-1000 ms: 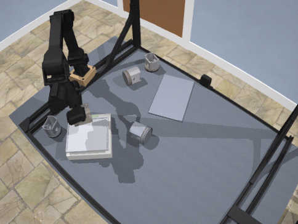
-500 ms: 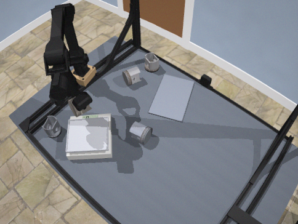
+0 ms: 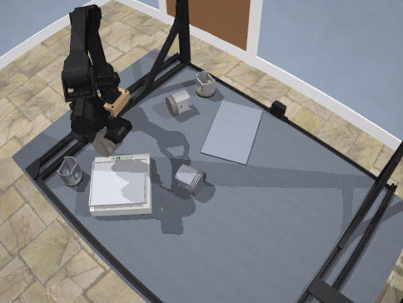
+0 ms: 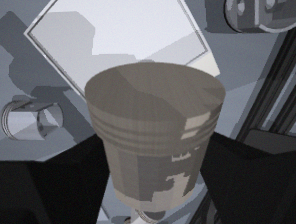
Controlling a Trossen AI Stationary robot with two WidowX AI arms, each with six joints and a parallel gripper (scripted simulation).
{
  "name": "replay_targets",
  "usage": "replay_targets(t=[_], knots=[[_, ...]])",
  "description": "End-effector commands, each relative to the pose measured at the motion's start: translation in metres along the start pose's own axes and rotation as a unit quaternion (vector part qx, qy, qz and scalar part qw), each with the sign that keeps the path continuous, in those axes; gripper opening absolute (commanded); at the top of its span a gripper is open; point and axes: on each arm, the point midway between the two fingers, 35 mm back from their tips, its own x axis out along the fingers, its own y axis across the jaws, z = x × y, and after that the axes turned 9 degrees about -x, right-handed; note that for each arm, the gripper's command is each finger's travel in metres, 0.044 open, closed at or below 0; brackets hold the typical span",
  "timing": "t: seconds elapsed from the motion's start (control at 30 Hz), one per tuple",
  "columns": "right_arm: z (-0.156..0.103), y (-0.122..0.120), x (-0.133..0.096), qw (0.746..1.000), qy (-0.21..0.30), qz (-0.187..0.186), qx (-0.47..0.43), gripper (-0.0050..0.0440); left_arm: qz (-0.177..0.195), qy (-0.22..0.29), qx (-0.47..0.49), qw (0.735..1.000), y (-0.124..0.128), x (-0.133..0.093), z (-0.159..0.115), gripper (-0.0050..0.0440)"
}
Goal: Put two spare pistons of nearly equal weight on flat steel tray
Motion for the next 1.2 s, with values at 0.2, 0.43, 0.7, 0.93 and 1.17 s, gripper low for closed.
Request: replay_targets(t=[0.2,0.43,0.7,0.93,1.17], knots=[[0.002,0.002,-0.002,0.994,-0.005,-0.016,-0.105,0.0158,-0.001,0.001,0.001,1.000,0.000,0.000,0.000,0.0440],[0.002,0.002,-0.002,0.980,-0.006,-0.032,-0.196,0.0158,-0.001,0.001,0.001,1.000,0.000,0.000,0.000,0.0440],[0.002,0.002,-0.002,0.961,-0.008,-0.045,-0.273,0.0158,-0.001,0.001,0.001,1.000,0.000,0.000,0.000,0.0440],[-0.008,0.005,-0.001,0.931,-0.007,-0.056,-0.360,0.0158,-0.001,0.001,0.001,1.000,0.000,0.000,0.000,0.0440],[-0.041,0.017,0.002,0.894,-0.002,-0.058,-0.445,0.0158,-0.001,0.001,0.001,1.000,0.000,0.000,0.000,0.0440]])
